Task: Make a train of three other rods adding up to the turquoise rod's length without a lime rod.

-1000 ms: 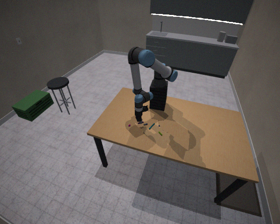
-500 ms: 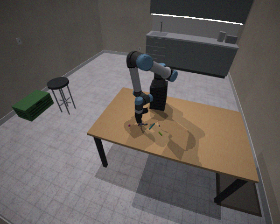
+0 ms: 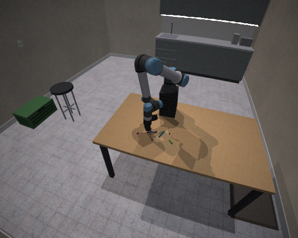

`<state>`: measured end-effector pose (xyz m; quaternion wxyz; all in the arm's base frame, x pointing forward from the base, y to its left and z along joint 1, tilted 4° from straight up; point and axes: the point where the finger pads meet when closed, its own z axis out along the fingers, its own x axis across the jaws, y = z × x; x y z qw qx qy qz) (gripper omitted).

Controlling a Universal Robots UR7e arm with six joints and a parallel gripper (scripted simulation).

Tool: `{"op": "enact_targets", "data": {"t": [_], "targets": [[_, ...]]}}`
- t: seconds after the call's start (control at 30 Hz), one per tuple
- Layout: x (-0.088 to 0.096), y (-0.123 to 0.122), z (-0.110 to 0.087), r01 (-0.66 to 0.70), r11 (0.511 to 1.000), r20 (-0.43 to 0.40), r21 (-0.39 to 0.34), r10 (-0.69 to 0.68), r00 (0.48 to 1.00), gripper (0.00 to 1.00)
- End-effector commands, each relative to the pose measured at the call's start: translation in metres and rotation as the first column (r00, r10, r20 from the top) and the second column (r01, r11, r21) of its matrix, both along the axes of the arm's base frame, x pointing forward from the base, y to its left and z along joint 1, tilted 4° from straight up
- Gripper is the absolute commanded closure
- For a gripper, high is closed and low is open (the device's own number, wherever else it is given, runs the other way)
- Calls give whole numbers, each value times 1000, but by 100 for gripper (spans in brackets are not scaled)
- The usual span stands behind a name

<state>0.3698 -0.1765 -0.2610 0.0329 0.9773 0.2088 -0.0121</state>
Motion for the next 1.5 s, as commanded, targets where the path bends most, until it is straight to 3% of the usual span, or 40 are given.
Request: {"op": "enact_targets", "data": {"t": [0.0, 1.47], "targets": [[1, -1, 0, 1, 1000, 2, -1, -1, 1000, 76], [0, -2, -12, 1, 1000, 2, -1, -1, 1000, 76]]}}
